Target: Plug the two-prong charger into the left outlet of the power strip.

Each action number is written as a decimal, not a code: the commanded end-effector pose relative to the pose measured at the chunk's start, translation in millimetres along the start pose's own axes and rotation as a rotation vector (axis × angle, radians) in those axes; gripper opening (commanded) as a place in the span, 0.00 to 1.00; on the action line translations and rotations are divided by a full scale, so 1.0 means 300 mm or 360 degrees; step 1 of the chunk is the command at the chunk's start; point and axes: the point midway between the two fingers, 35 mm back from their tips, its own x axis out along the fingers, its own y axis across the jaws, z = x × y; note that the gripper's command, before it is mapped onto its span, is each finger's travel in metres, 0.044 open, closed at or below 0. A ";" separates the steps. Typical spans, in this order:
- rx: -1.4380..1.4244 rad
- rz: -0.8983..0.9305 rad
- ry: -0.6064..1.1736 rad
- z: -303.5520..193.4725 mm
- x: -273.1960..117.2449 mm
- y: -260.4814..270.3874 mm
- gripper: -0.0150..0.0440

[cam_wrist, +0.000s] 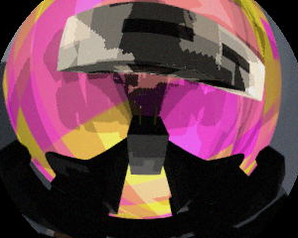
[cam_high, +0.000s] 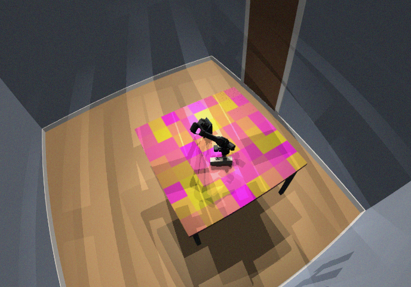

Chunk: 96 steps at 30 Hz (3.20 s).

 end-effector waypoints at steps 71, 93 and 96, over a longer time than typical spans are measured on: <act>0.0037 -0.0006 -0.0001 0.107 0.001 -0.001 0.25; 0.0038 -0.0006 -0.0001 0.131 0.000 -0.002 0.25; 0.0038 -0.0006 -0.0001 0.134 -0.001 -0.002 0.25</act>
